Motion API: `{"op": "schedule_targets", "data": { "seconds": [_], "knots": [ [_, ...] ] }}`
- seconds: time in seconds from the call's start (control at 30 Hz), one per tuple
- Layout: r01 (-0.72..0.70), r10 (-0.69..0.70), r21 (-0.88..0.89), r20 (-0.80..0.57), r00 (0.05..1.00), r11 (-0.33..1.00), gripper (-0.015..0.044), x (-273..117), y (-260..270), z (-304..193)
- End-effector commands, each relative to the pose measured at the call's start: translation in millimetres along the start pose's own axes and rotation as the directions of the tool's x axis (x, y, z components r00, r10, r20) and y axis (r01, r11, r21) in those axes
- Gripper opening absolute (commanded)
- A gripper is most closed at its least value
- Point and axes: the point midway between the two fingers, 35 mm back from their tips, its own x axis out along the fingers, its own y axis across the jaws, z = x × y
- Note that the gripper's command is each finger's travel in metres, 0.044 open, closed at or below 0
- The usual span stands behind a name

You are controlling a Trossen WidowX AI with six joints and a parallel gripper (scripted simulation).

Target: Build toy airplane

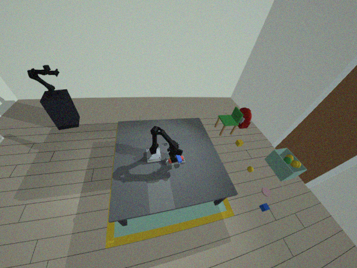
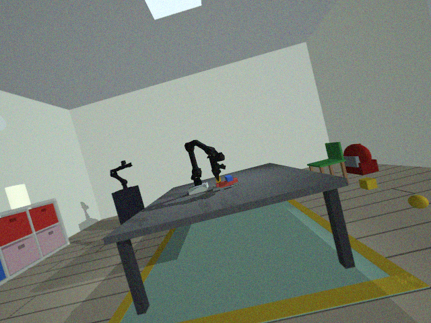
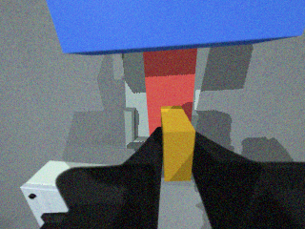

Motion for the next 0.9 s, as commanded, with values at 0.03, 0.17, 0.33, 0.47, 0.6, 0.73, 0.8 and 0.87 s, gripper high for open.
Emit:
{"op": "schedule_targets", "data": {
  "seconds": [0.03, 0.17, 0.33, 0.47, 0.6, 0.73, 0.8, 0.87],
  "knots": [
    [0.0, 0.0, 0.0, 0.0, 1.0, 1.0, 0.0131, -0.3, -0.1, 0.1],
    [0.0, 0.0, 0.0, 0.0, 1.0, 1.0, 0.0236, -0.3, -0.1, 0.1],
    [0.0, 0.0, 0.0, 0.0, 1.0, 1.0, 0.026, -0.3, -0.1, 0.1],
    [0.001, -0.001, 0.0, 0.001, 1.0, 1.0, 0.026, -10.1, -1.2, 1.3],
    [0.002, -0.002, -0.001, 0.003, 1.0, 1.0, 0.026, -68.6, -2.2, 2.1],
    [0.002, -0.002, -0.002, 0.004, 1.0, 1.0, 0.026, -91.7, 0.1, -0.4],
    [0.002, -0.002, -0.002, 0.004, 1.0, 1.0, 0.026, -91.7, -3.1, 2.8],
    [0.002, -0.002, -0.002, 0.004, 1.0, 1.0, 0.026, -91.7, -3.1, 2.8]
  ]
}}
